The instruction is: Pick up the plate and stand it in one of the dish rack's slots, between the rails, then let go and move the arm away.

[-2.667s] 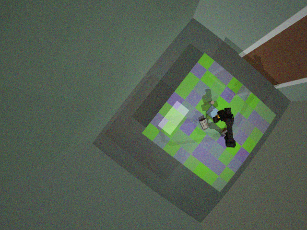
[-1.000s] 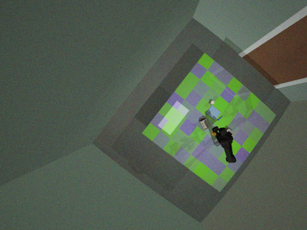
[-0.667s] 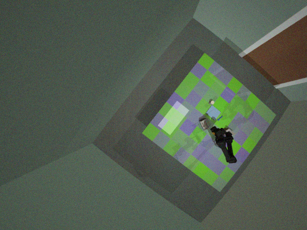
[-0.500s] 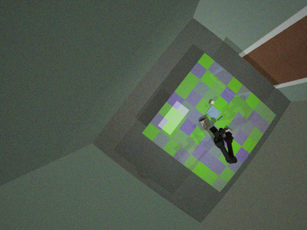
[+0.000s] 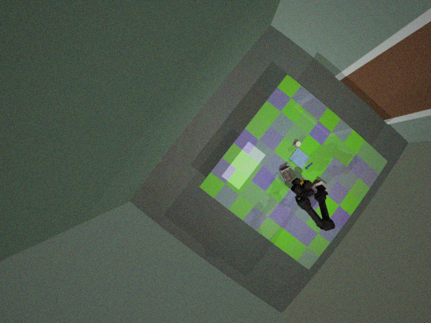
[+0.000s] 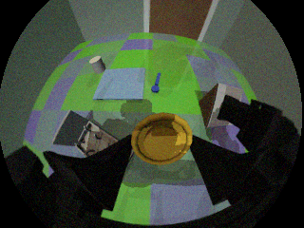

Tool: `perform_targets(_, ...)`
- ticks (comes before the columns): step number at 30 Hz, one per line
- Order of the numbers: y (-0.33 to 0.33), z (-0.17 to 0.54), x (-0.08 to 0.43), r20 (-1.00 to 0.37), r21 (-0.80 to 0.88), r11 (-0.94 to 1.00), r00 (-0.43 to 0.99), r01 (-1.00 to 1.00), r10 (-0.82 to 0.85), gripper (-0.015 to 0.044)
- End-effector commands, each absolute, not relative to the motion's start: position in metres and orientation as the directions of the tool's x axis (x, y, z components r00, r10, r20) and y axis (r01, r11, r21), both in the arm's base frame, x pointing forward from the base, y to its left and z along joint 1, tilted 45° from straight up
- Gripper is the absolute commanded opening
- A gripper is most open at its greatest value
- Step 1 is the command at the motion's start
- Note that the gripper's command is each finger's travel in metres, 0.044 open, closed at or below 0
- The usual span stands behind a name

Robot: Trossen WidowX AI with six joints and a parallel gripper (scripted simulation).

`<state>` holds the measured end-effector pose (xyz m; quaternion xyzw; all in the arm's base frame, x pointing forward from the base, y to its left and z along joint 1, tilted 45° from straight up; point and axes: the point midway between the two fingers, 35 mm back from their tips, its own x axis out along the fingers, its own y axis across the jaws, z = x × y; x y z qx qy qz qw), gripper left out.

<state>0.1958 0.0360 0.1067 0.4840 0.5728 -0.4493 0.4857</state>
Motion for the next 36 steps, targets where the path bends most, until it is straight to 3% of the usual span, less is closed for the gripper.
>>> perform_targets(1, 0.036, 0.100, 0.196, -0.999, -0.020, 0.168, -0.028, 0.985, 0.041, 0.0000)
perform_targets(19, 0.045, 0.083, 0.204, -0.957, 0.115, 0.358, 0.200, 0.927, -0.210, 0.0000)
perform_targets(36, 0.061, 0.083, 0.212, -0.814, 0.278, 0.518, 0.485, 0.809, -0.320, 0.0000)
